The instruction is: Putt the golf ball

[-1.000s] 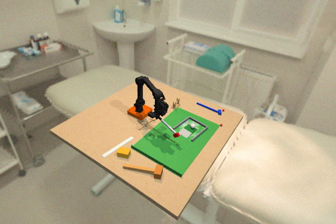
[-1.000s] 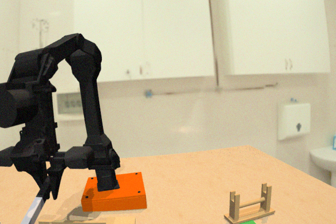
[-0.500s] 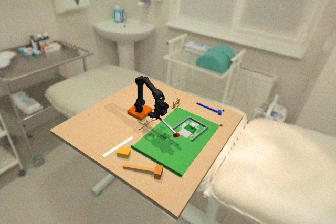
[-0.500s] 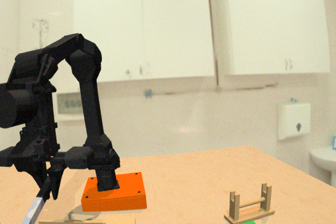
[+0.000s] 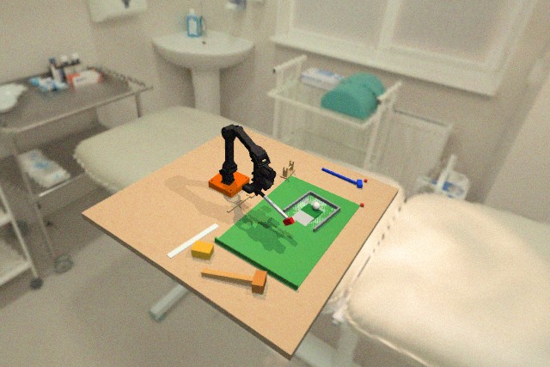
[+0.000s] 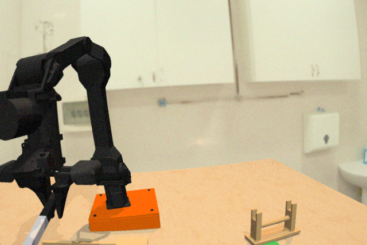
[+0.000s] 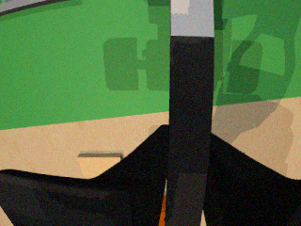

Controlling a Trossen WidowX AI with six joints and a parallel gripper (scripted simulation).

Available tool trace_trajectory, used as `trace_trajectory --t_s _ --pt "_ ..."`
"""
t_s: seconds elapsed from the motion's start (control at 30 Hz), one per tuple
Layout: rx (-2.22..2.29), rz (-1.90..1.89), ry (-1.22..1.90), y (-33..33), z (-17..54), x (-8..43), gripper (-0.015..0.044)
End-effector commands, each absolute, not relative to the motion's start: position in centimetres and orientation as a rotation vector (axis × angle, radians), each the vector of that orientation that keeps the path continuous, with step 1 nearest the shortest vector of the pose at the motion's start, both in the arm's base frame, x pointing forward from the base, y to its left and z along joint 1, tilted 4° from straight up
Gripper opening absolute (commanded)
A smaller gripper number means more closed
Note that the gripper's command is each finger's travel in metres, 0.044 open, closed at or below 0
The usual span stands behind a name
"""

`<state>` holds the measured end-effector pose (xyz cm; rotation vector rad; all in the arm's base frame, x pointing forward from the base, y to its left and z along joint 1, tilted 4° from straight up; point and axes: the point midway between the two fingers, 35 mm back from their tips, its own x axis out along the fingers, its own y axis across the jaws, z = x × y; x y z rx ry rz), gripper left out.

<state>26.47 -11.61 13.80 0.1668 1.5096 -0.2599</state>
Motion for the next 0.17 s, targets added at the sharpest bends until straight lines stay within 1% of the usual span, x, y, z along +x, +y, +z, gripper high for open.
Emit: trace_trajectory --t_s 0.0,0.13 --pt "0.166 -0.261 1.506 -11.64 13.81 26.54 0.0000" --pt "0.166 -0.261 1.506 -11.64 13.81 26.54 0.0000"
